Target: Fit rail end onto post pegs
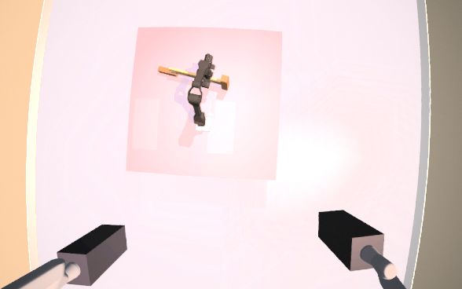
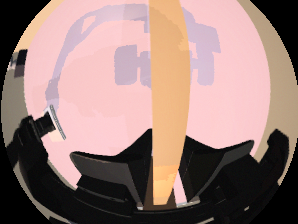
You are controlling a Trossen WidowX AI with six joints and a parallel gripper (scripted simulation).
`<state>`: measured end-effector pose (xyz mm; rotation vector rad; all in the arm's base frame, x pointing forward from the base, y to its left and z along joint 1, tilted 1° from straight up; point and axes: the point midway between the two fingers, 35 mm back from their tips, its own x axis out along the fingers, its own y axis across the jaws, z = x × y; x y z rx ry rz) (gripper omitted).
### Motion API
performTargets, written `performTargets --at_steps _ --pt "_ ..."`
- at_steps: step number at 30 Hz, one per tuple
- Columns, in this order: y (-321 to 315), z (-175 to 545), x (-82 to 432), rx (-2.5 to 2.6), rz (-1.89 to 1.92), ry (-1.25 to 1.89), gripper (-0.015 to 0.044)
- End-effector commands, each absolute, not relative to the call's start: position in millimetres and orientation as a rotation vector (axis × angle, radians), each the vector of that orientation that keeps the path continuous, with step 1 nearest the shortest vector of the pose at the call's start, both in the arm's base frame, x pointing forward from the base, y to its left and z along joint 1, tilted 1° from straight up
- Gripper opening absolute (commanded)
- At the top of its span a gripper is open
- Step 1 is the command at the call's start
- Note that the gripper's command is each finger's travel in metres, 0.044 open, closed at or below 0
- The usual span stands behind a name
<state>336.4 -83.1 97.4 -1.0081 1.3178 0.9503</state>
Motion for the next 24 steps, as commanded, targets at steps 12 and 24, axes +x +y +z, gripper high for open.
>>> performTargets --at_steps 12,24 --pt "-83.1 97.4 336.5 -1.008 0.950 1.318 0.0440" --pt "-53.3 127.1 344.2 -1.012 0.943 1.317 0.0440"
